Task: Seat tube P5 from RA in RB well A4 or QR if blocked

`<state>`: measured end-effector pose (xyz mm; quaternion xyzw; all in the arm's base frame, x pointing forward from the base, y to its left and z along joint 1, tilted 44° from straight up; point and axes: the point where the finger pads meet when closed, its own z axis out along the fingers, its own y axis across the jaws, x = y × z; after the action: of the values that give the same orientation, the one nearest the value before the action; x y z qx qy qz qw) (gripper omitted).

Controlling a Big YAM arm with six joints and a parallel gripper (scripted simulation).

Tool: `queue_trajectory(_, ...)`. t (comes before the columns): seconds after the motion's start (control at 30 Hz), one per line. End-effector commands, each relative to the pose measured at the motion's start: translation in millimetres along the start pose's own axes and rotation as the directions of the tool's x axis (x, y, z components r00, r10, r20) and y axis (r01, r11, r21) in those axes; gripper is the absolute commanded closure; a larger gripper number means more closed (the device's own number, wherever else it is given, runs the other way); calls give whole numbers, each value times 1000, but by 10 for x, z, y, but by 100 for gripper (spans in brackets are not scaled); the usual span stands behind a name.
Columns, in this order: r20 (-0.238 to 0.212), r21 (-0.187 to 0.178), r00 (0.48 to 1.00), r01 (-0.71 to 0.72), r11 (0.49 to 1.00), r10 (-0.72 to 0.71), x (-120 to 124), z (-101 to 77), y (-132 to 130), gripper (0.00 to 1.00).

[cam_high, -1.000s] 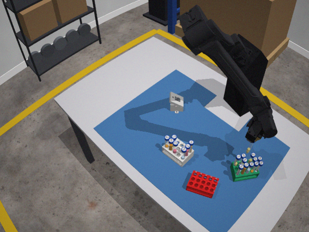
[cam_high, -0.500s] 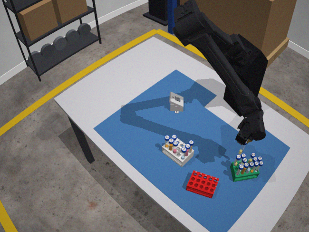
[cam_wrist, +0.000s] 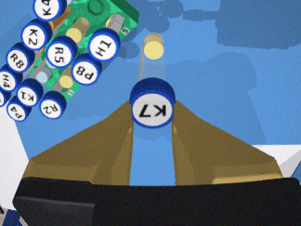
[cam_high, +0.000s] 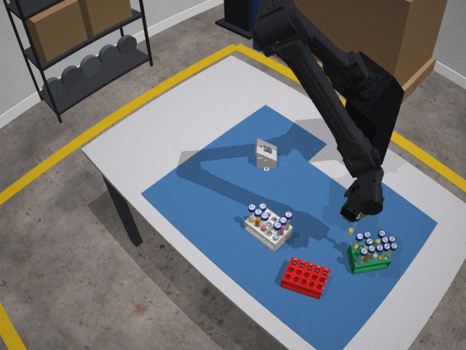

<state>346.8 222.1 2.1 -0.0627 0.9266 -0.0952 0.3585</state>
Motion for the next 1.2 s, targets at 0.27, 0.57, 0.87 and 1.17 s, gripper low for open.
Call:
queue_trajectory(0.27, 27, -13, 1000, 9, 1000, -9, -394, -74, -148, 100)
queue_trajectory(0.57, 30, -12, 1000, 9, 1000, -8, -648, -83, -335, 100)
queue_trajectory(0.87, 33, -12, 999, 8, 1000, -8, -846, -93, -481, 100)
queue_trajectory(1.17, 37, -11, 999, 8, 1000, -8, -1101, -106, -669, 100)
